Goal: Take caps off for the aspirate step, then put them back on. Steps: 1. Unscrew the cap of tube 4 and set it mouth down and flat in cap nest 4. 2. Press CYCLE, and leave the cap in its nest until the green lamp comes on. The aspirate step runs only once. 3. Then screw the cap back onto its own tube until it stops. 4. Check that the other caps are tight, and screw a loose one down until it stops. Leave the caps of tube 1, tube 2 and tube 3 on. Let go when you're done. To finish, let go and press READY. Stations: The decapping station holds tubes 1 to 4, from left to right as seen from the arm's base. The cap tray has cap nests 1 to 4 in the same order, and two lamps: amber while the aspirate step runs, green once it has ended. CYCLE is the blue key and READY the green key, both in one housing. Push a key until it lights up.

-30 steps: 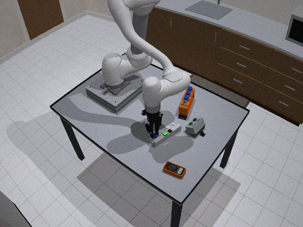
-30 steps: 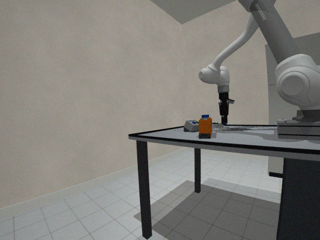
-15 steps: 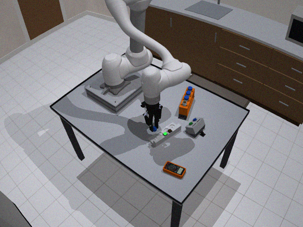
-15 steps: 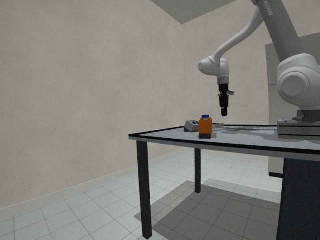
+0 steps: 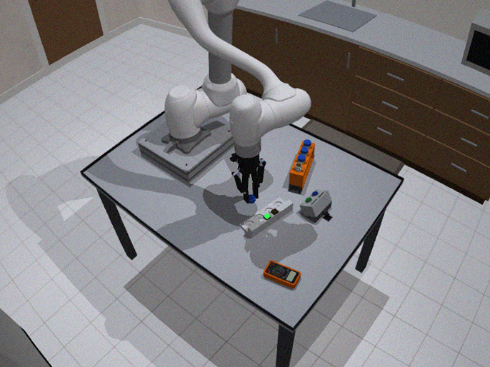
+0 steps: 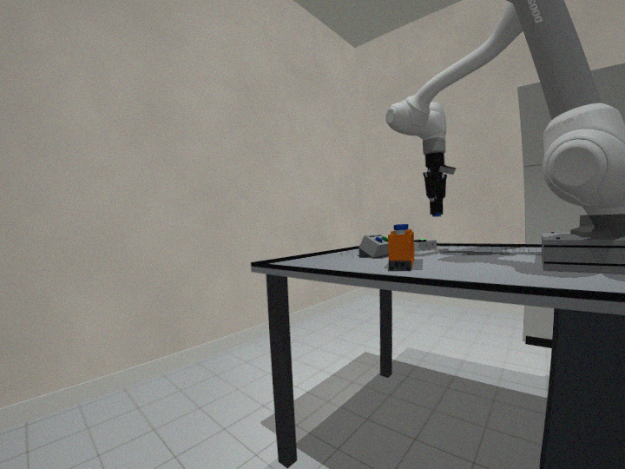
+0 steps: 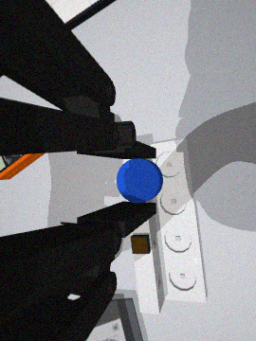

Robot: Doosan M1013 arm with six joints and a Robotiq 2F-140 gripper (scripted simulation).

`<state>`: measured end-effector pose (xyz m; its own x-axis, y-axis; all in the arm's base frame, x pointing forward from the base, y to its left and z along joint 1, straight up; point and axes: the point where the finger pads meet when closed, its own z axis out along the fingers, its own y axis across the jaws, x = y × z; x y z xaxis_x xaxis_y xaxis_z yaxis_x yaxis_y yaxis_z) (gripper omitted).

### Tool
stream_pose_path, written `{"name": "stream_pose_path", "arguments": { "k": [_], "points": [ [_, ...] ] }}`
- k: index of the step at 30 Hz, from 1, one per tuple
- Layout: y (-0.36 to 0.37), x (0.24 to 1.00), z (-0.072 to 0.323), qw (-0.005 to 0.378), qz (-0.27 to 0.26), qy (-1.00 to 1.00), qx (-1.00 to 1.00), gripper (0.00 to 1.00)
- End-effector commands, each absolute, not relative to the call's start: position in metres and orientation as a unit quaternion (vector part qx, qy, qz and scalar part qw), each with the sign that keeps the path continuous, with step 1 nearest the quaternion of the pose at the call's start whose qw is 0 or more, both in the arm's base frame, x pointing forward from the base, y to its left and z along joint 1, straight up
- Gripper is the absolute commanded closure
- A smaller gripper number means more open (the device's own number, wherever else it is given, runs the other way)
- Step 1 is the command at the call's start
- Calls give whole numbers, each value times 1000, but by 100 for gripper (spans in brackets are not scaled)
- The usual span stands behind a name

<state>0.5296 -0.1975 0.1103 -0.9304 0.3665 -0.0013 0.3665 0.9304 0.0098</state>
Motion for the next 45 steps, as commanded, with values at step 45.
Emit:
{"name": "stream_pose_path", "arguments": {
  "k": [45],
  "points": [
    [93, 567, 111, 0, 0, 854, 520, 70]
  ]
}}
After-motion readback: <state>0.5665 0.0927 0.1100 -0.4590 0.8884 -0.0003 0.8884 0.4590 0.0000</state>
